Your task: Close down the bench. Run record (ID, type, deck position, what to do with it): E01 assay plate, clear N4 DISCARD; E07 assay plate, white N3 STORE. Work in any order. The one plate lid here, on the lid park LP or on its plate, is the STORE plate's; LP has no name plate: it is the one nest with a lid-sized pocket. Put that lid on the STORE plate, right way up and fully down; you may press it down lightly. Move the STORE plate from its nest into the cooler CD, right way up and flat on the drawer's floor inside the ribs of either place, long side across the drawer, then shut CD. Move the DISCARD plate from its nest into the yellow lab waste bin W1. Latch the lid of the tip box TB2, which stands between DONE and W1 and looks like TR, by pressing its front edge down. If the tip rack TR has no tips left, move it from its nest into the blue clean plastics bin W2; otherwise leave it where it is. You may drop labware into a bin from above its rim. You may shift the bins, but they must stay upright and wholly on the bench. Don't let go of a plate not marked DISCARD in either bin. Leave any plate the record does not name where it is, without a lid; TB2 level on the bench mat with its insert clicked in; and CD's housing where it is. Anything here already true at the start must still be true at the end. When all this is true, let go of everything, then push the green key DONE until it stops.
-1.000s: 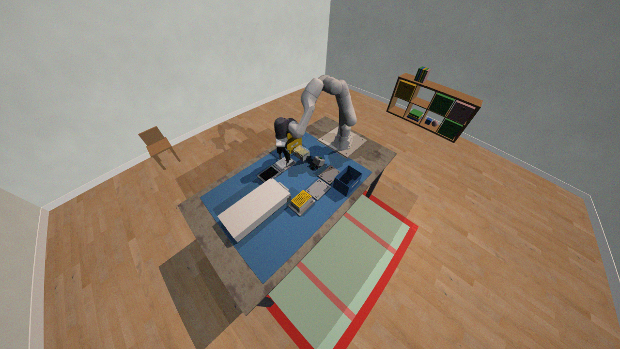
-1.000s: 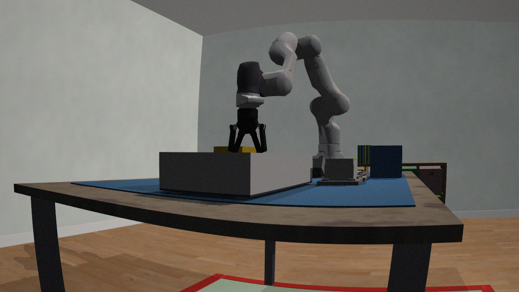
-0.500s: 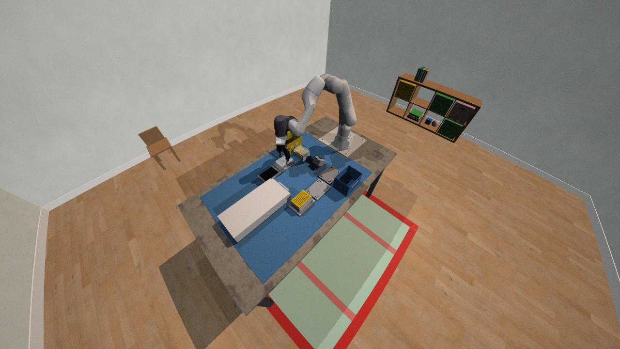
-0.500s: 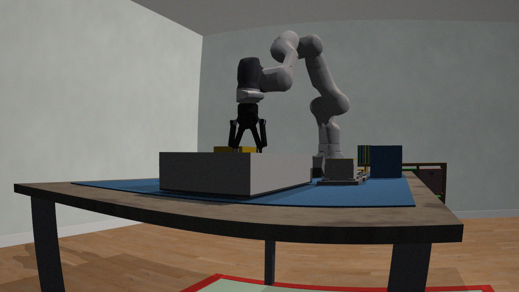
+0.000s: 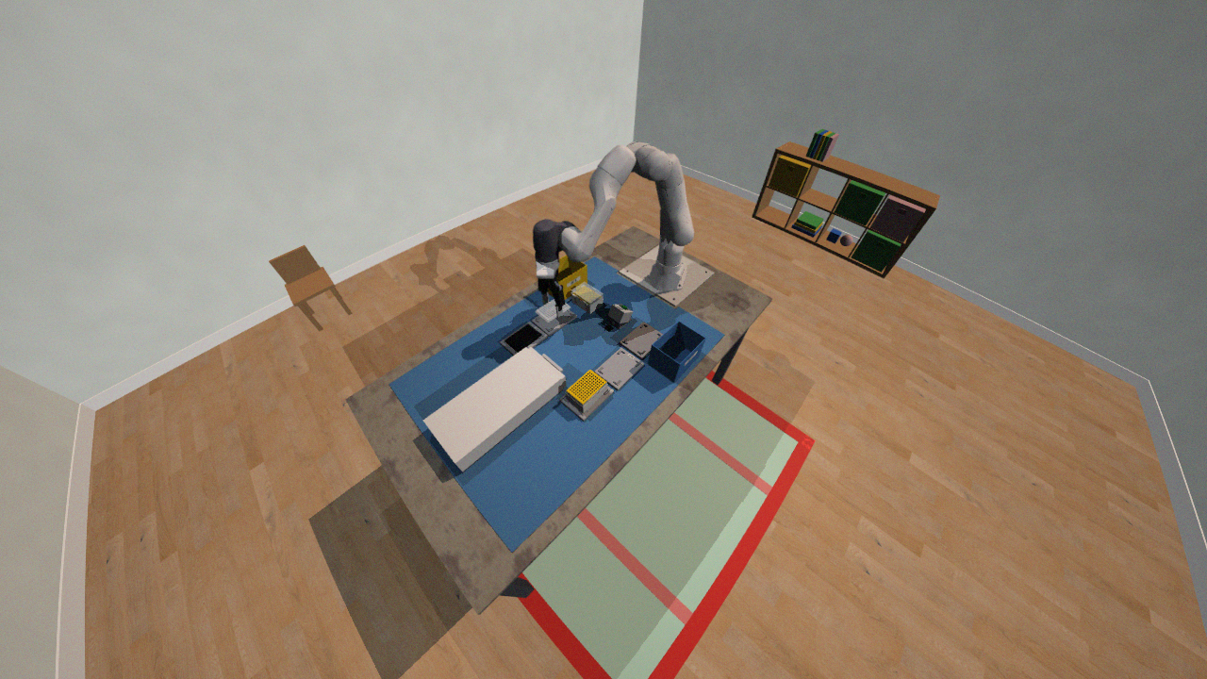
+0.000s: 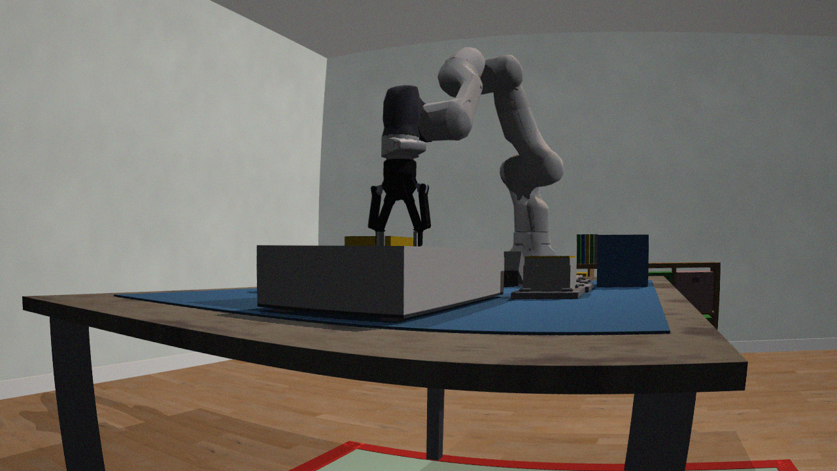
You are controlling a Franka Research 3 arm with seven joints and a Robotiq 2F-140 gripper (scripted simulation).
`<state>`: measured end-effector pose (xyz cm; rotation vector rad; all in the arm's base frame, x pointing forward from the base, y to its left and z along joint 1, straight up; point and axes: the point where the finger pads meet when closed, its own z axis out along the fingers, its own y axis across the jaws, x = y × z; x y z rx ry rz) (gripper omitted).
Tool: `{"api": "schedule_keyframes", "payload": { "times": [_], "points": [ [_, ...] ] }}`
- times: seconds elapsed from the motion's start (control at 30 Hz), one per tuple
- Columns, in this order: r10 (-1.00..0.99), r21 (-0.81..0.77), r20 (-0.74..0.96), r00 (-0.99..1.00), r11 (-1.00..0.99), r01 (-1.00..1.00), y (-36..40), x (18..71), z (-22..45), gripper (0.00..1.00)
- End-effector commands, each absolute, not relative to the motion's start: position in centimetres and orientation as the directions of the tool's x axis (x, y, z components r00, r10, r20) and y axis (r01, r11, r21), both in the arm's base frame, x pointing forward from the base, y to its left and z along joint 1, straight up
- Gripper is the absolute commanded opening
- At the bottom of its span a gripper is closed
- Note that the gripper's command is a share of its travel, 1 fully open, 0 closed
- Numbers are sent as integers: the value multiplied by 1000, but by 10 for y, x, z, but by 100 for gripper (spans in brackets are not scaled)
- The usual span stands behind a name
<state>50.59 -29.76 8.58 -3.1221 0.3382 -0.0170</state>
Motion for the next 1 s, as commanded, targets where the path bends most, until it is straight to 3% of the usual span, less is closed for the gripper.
{"api": "schedule_keyframes", "payload": {
  "times": [0.0, 0.97],
  "points": [
    [-209, -5, 7, 978, -978, -209, -298, 505, 91, 0],
    [-209, -5, 7, 978, -978, -209, -298, 505, 125, 0]
  ]
}}
